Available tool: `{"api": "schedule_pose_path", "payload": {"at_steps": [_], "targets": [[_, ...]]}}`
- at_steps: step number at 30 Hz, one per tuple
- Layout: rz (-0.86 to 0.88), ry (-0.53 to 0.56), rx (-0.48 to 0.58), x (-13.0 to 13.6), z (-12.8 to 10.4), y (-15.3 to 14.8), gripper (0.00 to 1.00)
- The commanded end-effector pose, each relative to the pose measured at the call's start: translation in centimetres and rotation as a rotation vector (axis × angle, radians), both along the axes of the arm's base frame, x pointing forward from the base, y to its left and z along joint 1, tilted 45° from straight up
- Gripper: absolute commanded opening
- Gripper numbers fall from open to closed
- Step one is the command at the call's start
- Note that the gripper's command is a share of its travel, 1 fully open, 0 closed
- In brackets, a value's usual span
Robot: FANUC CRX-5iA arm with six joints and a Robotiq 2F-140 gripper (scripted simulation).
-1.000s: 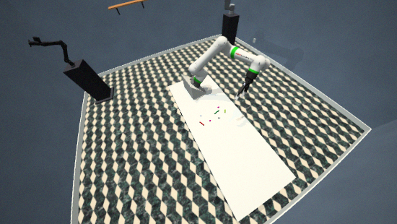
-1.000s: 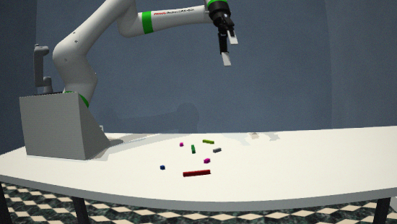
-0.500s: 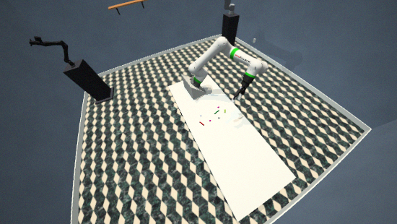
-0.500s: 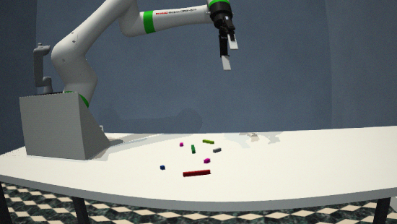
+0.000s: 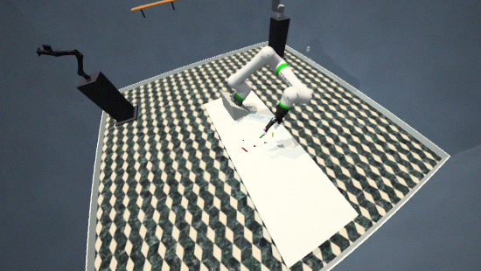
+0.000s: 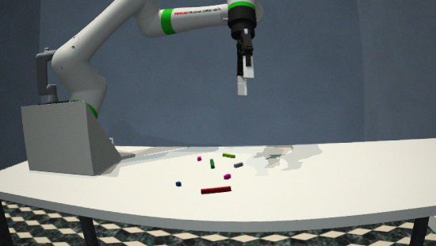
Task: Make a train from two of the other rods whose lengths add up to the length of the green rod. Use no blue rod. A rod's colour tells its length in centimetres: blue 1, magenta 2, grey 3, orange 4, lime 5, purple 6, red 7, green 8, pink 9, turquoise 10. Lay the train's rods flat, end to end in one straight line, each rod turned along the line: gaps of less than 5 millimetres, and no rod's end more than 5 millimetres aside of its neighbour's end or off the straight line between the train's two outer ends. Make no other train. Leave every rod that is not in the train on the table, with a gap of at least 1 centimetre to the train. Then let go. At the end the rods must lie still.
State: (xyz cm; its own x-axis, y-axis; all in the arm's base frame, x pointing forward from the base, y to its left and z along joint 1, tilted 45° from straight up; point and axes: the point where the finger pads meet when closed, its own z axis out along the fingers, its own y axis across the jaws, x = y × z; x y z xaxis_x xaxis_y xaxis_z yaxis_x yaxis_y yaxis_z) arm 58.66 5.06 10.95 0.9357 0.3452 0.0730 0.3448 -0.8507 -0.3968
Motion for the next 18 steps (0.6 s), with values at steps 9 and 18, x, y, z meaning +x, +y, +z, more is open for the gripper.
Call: {"api": "schedule_pose_path", "payload": {"at_steps": [9,18], "targets": [[-0.031,0.093,0.112,-3.7,-11.1,-3.7,1.0],[-0.077,0.143,0.204,-7.6,-18.1,-5.7,1.0]]}}
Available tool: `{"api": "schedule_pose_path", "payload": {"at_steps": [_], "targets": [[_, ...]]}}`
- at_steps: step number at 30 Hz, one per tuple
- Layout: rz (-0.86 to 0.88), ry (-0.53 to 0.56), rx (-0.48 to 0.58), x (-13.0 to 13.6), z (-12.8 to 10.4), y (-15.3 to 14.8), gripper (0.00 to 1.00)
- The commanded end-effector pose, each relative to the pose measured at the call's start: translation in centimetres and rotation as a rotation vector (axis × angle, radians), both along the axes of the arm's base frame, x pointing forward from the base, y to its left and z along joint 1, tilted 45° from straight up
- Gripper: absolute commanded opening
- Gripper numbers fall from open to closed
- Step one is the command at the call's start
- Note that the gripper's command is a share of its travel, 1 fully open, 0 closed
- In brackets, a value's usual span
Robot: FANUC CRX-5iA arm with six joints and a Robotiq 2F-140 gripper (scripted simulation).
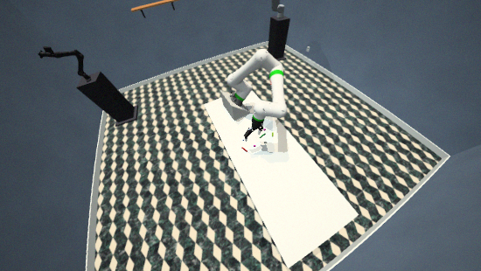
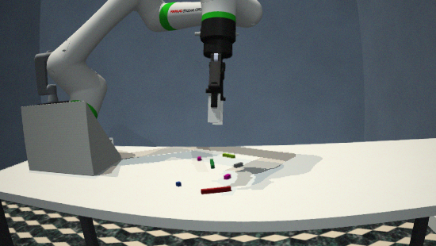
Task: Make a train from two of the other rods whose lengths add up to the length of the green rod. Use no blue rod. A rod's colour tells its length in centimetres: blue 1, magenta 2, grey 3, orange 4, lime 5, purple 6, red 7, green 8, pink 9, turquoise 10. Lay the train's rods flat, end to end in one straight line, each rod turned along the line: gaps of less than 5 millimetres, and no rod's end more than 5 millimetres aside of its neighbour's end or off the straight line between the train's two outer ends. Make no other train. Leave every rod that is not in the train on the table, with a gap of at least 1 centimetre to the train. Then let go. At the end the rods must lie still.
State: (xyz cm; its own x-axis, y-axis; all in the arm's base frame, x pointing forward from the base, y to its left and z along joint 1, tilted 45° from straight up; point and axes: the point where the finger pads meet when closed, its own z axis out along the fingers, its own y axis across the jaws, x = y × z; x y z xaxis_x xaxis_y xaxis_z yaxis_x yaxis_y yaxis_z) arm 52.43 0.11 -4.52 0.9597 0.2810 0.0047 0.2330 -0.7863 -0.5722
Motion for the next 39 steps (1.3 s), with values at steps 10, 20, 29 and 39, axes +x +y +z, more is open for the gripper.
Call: {"api": "schedule_pose_path", "payload": {"at_steps": [10,20,29,39], "targets": [[-0.094,0.06,0.137,-6.8,-9.6,-2.0,1.0],[-0.121,0.07,0.166,-8.5,-11.4,-2.1,1.0],[-0.121,0.07,0.166,-8.5,-11.4,-2.1,1.0],[-0.121,0.07,0.166,-8.5,-11.4,-2.1,1.0]]}}
